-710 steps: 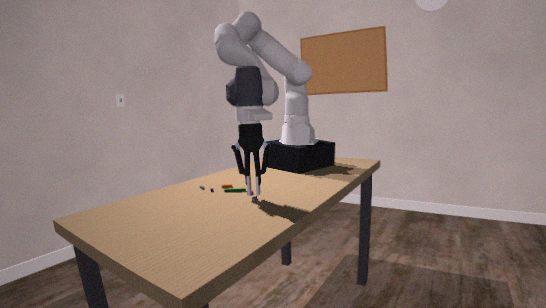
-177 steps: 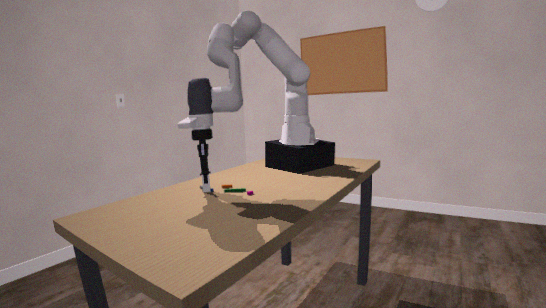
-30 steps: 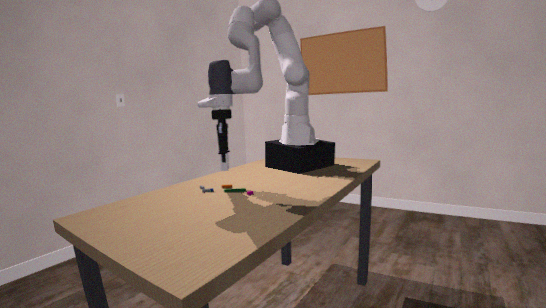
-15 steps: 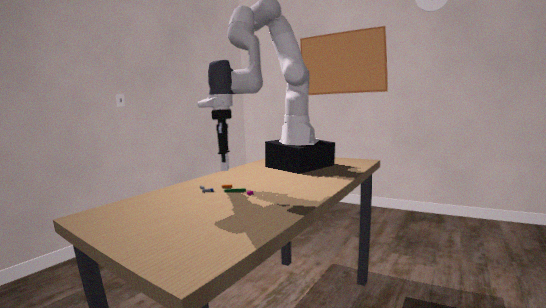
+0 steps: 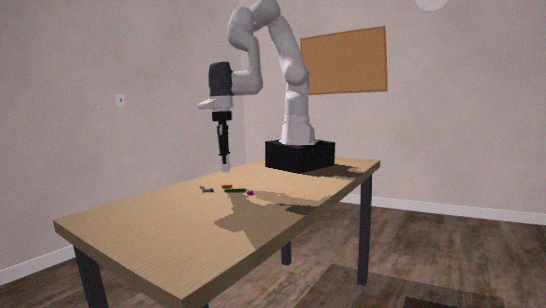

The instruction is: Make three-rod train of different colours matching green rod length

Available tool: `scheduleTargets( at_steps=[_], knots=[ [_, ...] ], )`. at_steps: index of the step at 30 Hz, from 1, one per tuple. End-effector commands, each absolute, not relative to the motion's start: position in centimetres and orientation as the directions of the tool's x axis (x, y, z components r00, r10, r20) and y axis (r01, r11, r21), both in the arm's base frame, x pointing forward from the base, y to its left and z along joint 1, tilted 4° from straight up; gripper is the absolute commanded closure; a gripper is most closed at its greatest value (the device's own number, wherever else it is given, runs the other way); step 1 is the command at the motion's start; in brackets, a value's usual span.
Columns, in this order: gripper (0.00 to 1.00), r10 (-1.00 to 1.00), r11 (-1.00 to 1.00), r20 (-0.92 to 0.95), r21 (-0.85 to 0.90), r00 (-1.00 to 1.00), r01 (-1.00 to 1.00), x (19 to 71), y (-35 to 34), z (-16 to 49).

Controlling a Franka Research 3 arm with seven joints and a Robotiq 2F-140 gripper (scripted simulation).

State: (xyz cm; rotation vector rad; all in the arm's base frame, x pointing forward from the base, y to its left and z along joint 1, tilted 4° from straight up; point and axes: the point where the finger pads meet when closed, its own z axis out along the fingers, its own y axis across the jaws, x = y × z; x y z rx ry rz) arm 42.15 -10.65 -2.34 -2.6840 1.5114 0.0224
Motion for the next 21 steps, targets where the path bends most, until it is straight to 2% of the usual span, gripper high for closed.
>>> scheduleTargets(
  at_steps=[1,21],
  knots=[
    [0.85,-0.857,-0.512,-0.039,-0.051,0.513,-0.858,42.4,-10.6,-2.6],
    [0.85,-0.857,-0.512,-0.039,-0.051,0.513,-0.858,42.4,-10.4,-5.3]
  ],
)
